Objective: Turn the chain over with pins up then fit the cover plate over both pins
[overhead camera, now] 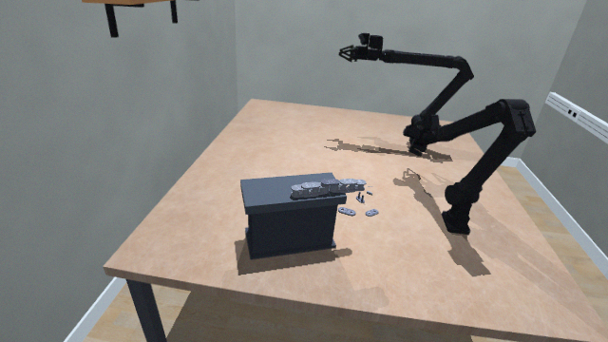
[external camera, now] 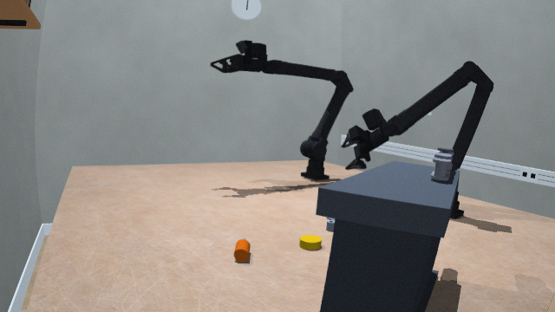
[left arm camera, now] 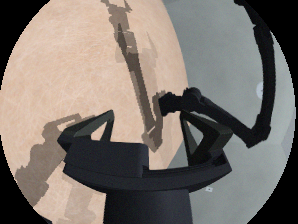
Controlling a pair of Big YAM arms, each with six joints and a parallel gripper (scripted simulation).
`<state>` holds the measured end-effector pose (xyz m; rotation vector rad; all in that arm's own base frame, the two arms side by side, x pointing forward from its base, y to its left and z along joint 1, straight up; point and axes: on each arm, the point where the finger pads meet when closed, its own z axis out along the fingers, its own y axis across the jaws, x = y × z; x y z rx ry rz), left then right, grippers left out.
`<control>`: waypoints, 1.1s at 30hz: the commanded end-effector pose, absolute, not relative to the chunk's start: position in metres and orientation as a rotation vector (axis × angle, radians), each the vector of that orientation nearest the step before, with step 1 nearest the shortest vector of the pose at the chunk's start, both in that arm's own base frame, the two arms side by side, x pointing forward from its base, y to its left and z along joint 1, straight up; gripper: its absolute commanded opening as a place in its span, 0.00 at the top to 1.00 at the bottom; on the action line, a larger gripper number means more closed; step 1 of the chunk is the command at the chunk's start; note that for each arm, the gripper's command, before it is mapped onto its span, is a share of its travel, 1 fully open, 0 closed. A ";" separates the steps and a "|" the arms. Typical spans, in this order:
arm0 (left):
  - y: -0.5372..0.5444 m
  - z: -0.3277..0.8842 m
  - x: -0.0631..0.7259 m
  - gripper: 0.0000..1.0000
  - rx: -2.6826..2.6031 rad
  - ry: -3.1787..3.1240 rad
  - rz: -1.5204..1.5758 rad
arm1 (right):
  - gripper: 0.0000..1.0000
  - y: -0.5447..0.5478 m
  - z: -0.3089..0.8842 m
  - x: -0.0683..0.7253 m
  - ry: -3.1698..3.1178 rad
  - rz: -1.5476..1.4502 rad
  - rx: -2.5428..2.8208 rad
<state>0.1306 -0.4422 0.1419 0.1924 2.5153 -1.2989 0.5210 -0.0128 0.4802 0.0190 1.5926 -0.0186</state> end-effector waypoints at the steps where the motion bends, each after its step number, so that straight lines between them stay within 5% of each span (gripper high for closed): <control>1: -0.461 0.182 0.160 0.00 0.207 2.419 -1.320 | 0.00 -0.035 0.525 0.515 1.511 -0.052 0.054; 33: -0.316 0.359 0.429 0.00 0.127 1.863 -0.838 | 0.00 -0.269 0.547 0.441 1.431 -0.438 0.398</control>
